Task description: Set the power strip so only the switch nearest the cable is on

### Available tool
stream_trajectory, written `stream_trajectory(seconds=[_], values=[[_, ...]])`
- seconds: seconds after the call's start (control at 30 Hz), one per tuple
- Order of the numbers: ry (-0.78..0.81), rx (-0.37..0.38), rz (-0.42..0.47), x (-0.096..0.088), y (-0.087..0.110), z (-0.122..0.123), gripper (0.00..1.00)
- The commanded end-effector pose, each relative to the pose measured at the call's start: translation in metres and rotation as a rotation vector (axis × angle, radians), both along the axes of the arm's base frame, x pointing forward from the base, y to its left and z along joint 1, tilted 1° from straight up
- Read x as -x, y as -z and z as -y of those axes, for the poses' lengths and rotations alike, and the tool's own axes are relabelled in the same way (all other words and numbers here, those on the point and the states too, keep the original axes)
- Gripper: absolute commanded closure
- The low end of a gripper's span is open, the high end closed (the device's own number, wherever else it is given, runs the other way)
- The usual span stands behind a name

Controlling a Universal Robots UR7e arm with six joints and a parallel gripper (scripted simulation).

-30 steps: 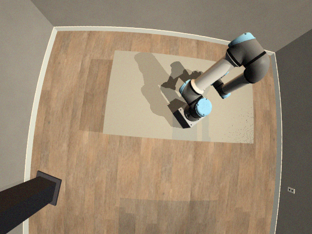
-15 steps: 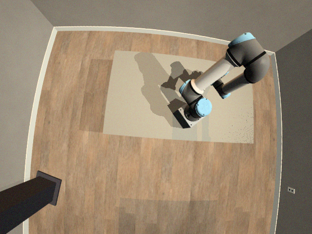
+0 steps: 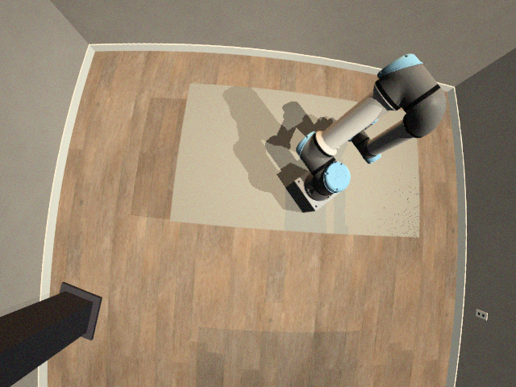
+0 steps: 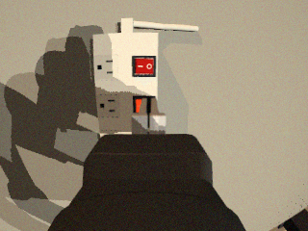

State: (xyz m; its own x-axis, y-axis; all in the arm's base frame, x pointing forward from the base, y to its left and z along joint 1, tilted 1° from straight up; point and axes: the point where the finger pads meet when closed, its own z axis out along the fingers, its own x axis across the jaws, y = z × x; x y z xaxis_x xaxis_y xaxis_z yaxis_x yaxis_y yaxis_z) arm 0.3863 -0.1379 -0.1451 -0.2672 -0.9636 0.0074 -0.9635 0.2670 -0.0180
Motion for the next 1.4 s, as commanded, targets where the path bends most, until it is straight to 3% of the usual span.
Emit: stream_trajectory(seconds=[0.0, 1.37], values=[[-0.001, 0.001, 0.000, -0.0003, 0.0024, -0.0005, 1.00], [-0.001, 0.001, 0.001, -0.0008, 0.0077, 0.0000, 1.00]])
